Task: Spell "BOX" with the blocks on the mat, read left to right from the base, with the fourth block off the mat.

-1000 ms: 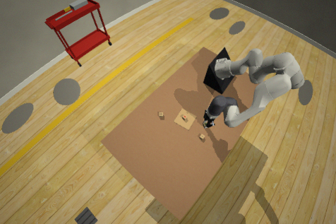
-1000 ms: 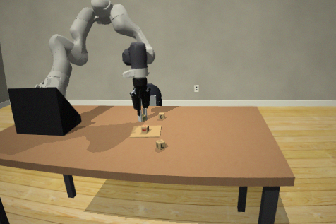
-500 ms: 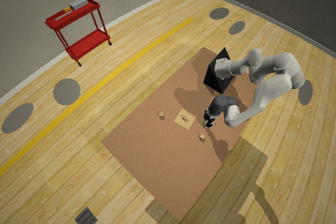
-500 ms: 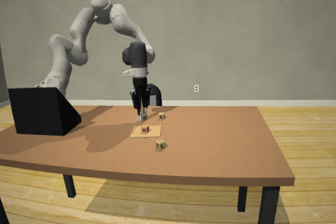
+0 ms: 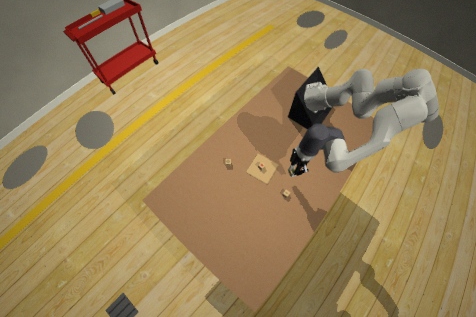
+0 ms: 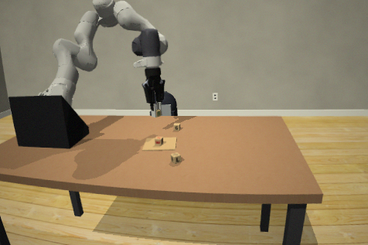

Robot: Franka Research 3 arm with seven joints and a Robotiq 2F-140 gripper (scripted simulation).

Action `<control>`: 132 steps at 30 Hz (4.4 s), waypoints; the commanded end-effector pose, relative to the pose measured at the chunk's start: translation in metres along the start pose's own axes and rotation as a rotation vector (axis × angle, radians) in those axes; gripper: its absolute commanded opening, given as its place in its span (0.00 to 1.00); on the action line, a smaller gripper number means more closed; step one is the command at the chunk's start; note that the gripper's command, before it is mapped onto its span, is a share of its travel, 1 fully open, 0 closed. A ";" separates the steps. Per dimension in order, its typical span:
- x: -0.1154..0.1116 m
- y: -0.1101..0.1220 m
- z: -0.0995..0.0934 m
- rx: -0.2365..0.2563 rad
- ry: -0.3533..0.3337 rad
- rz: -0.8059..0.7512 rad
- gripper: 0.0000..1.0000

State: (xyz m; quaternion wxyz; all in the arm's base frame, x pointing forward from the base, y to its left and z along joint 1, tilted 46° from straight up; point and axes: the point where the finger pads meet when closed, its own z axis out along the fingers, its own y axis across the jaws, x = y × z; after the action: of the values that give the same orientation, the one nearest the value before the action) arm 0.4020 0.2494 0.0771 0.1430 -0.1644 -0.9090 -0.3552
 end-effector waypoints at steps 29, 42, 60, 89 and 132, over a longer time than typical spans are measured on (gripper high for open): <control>-0.022 -0.007 -0.022 -0.013 0.041 0.310 0.16; -0.047 -0.020 -0.023 -0.011 0.043 0.529 0.16; -0.077 -0.045 -0.020 0.002 0.040 0.800 0.16; -0.096 -0.065 -0.015 0.016 0.034 0.976 0.16; -0.094 -0.063 0.079 0.015 0.035 0.976 0.16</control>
State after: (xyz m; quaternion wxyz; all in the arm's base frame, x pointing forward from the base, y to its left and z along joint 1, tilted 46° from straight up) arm 0.4486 0.2415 -0.0514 0.3119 -0.5649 -0.7251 -0.2405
